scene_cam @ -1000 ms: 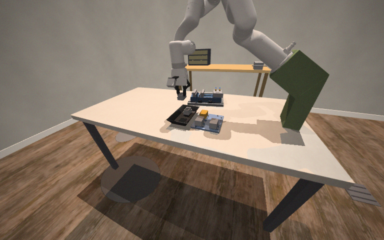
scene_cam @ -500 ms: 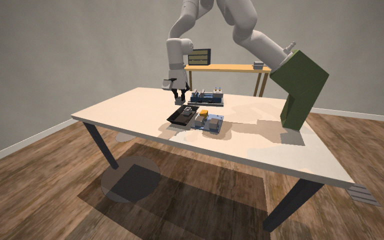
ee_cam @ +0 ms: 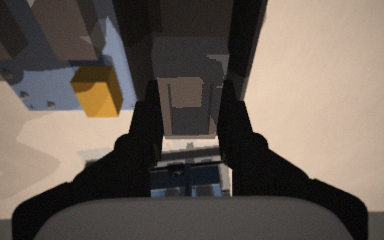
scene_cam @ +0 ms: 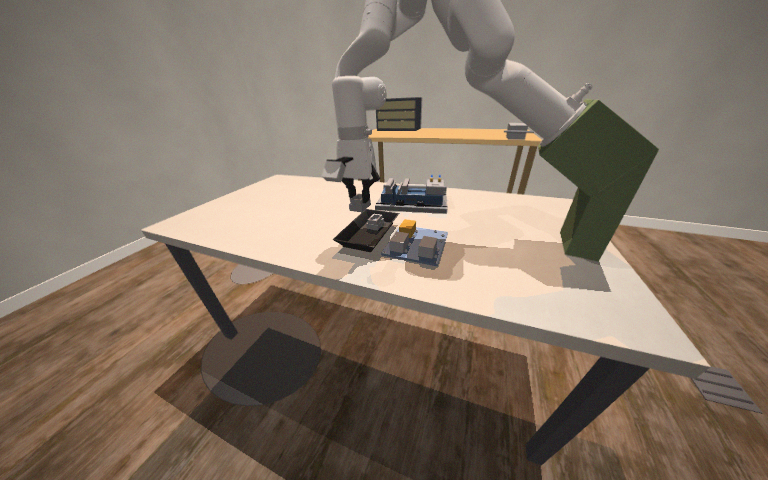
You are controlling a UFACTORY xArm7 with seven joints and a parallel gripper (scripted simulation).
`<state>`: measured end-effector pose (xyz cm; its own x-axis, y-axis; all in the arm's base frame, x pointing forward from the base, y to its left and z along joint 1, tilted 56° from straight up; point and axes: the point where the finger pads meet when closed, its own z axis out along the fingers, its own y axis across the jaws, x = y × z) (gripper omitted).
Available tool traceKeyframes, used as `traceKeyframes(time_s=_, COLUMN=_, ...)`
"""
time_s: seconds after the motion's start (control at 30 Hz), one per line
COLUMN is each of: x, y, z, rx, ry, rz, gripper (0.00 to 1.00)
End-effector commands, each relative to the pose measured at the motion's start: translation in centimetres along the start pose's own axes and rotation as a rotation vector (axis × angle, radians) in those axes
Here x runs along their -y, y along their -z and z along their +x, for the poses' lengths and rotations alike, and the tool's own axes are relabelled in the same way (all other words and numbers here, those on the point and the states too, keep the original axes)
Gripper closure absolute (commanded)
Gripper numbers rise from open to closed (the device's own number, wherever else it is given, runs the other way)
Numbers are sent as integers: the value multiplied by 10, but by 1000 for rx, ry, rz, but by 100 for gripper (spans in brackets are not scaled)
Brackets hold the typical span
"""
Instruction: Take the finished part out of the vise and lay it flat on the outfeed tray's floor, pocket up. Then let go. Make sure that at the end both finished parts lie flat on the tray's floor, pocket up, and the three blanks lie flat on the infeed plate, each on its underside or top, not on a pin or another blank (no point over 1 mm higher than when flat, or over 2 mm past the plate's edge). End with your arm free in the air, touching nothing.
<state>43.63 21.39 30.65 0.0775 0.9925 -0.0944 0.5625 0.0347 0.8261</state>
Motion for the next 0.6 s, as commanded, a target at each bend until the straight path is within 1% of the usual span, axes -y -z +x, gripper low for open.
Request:
traceKeyframes(time_s=0.0, x=-1, y=1, z=1, rx=-3, ry=1, rz=-3, gripper=100)
traceKeyframes(time_s=0.57, x=-2, y=0, z=2, rx=1, ry=6, rz=-3, gripper=100)
